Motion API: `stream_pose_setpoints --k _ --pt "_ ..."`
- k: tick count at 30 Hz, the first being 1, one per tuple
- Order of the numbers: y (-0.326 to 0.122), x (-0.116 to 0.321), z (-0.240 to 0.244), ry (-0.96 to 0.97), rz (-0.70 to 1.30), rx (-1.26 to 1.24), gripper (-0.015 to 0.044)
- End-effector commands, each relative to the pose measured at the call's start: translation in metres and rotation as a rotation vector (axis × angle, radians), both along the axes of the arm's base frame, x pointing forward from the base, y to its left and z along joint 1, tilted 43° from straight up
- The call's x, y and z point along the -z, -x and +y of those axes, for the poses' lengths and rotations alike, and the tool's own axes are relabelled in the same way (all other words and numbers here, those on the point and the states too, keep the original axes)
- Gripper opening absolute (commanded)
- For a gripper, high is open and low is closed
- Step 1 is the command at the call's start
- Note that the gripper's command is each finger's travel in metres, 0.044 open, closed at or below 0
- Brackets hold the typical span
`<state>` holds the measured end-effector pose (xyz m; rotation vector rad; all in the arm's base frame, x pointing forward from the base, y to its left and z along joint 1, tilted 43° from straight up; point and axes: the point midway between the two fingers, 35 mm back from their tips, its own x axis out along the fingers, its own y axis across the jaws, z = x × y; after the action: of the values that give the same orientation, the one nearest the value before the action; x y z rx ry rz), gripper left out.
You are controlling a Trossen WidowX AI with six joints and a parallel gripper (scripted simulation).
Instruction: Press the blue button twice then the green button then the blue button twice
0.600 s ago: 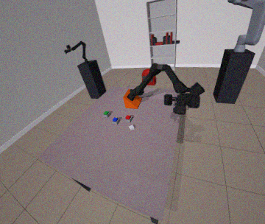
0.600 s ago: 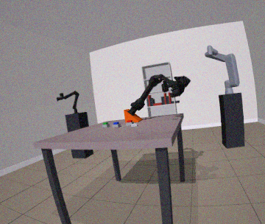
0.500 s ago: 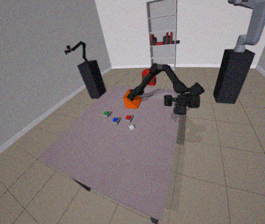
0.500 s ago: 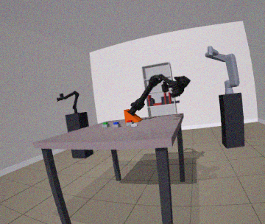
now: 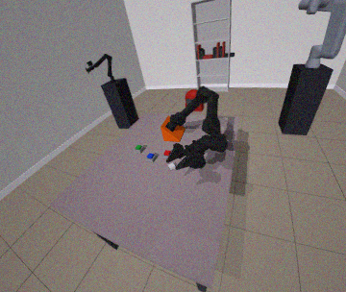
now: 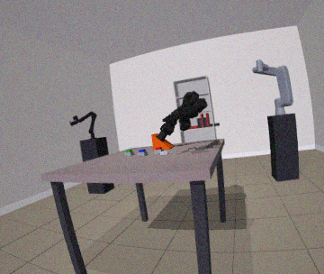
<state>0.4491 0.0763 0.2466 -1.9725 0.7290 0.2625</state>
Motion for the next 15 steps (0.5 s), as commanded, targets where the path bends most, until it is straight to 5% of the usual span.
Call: stream_pose_setpoints --k 1,8,15 --pt "0.0 0.06 -0.044 -0.161 0.174 0.094 0.04" --pt "0.043 0.157 -0.114 -0.567 0.492 0.393 0.04" --pt "0.132 0.22 -0.155 -1.193 0.795 0.971 0.04"
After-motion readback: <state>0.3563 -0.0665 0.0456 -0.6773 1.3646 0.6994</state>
